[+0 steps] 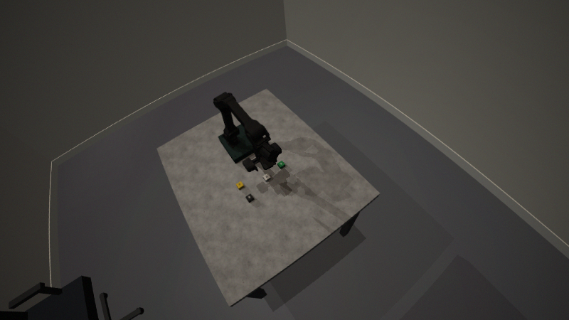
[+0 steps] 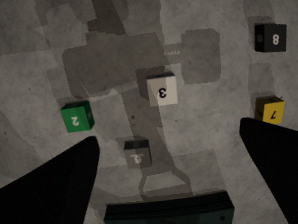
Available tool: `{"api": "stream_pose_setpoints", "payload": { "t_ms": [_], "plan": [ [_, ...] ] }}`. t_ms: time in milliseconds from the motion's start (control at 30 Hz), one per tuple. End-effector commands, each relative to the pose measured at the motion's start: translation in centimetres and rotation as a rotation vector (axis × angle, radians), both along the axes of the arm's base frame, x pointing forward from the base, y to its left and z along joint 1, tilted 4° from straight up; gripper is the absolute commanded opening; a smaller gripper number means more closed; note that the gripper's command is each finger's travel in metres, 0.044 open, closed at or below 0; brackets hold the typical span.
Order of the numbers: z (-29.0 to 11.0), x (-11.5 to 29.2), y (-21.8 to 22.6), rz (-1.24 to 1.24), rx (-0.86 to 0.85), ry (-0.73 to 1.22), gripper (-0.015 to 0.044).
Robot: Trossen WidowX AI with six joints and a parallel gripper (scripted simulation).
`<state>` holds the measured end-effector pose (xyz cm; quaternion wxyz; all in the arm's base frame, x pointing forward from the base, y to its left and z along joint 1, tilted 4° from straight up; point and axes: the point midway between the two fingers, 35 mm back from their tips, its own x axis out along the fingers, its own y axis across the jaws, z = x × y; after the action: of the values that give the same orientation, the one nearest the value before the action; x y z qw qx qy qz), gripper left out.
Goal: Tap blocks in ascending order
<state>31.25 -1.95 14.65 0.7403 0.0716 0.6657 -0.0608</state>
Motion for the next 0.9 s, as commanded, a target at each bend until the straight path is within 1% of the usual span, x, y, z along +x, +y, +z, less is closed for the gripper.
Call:
{"api": "stream_pose_setpoints", "payload": {
  "t_ms": [0, 433, 500, 600, 767, 867],
  "plan": [
    [0.1, 0.0, 0.0, 0.008, 0.004, 0.0, 0.04],
    [0.1, 0.1, -0.2, 0.007, 0.004, 0.0, 0.04],
    [0.1, 0.6, -2.2, -0.001, 0.003, -0.004, 0.04],
    [0.2, 1.4, -7.0, -0.015, -0.001, -0.011, 0.04],
    [0.2, 0.8, -14.4, 0.004, -0.012, -0.001, 0.04],
    [0.2, 0.6, -15.4, 0.008, -0.013, 0.001, 0.04]
  ]
}}
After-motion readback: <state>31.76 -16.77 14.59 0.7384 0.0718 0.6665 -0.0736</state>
